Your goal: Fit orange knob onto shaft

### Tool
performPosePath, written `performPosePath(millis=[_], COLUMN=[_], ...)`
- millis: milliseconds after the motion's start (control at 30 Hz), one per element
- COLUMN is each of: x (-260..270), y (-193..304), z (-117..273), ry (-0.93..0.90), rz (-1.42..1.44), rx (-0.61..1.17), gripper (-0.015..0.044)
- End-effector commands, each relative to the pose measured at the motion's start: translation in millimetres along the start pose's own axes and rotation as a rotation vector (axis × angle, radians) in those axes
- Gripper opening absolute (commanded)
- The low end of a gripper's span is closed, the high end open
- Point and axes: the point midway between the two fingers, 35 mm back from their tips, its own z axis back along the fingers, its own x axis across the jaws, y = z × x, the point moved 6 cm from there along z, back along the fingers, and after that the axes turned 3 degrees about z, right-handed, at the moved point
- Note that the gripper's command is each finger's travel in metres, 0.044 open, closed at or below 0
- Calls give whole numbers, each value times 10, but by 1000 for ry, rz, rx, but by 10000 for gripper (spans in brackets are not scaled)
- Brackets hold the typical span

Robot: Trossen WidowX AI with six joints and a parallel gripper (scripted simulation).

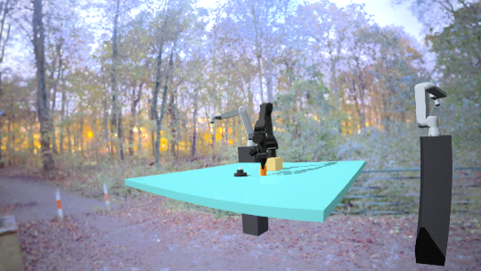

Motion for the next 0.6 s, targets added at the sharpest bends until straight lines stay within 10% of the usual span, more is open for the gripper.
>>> performPosePath(millis=[0,567], x=[-21,-46], y=[0,5], z=[-81,-337], ry=[10,9], rz=[-4,-4], rx=[-2,-3], gripper=[440,440])
